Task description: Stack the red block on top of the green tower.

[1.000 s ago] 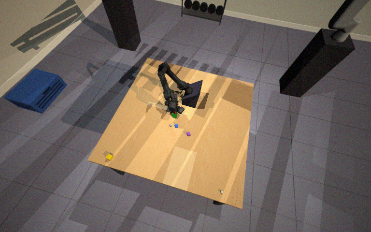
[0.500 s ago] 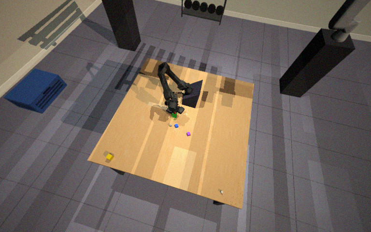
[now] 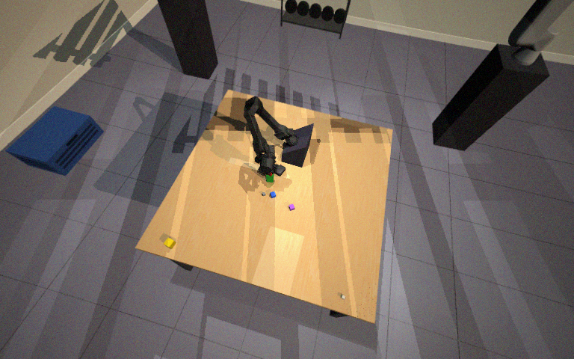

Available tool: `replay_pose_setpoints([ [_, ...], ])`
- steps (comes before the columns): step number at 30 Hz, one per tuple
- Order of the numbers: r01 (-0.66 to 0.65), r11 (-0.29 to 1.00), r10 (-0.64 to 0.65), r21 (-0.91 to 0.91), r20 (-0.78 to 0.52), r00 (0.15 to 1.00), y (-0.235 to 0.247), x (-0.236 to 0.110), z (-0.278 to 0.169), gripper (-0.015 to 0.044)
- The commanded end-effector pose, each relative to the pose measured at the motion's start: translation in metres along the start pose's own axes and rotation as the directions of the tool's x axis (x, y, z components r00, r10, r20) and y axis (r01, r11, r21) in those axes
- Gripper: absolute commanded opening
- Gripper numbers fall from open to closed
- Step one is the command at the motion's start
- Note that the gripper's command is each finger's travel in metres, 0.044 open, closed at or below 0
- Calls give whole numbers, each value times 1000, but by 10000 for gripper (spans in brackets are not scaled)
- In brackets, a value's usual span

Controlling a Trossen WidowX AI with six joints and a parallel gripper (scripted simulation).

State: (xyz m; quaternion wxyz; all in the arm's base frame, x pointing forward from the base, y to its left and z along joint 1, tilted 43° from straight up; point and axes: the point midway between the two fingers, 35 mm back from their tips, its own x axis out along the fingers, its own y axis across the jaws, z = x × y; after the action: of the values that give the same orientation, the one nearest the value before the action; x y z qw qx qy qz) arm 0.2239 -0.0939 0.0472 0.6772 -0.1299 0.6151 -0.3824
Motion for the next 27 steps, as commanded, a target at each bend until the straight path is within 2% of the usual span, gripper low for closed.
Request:
replay_pose_setpoints([
  [1, 0, 1000, 0, 1, 0, 1000, 0, 0, 0, 157],
  [12, 0, 1000, 0, 1, 0, 1000, 0, 0, 0, 440],
  [27, 0, 1000, 0, 1, 0, 1000, 0, 0, 0, 440],
])
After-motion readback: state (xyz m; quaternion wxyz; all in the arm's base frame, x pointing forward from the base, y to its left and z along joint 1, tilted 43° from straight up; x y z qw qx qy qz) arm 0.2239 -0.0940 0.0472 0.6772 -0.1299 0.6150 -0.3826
